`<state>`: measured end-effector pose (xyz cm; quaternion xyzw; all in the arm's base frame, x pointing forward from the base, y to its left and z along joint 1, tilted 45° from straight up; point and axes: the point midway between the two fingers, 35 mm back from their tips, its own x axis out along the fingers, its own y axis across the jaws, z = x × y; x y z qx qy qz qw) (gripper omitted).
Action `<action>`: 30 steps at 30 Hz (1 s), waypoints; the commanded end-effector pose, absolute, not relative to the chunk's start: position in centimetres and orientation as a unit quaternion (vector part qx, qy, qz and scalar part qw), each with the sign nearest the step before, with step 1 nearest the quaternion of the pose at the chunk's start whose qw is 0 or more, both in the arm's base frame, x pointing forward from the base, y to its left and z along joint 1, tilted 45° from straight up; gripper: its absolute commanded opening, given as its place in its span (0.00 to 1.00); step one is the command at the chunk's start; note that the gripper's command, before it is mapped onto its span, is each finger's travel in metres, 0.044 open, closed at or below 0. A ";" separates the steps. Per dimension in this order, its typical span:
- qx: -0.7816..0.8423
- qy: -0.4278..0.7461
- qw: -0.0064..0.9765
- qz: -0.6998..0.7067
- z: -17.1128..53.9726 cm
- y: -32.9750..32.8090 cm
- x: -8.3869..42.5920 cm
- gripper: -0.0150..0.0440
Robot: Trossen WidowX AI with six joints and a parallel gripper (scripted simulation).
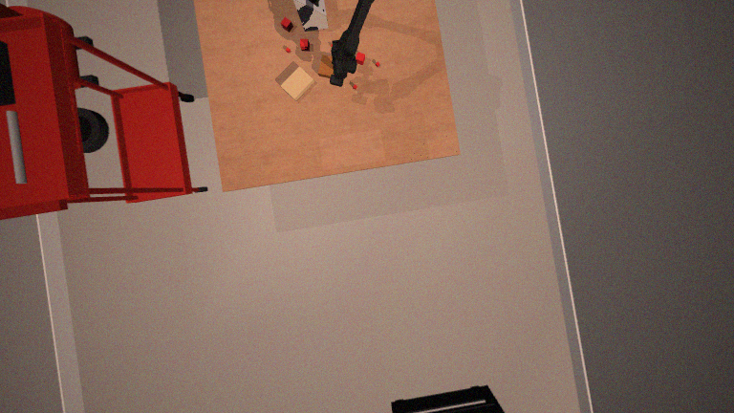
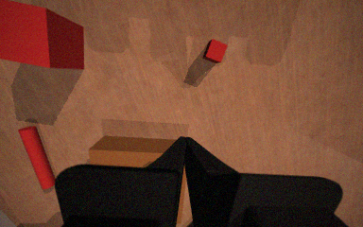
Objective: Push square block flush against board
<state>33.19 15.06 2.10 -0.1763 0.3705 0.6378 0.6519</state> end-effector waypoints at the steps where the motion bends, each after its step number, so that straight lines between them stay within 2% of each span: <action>1: -0.175 0.371 0.645 0.645 -0.4 17.8 32.4 0.25; 30: -0.176 0.372 0.645 0.644 -3.3 16.6 31.6 0.25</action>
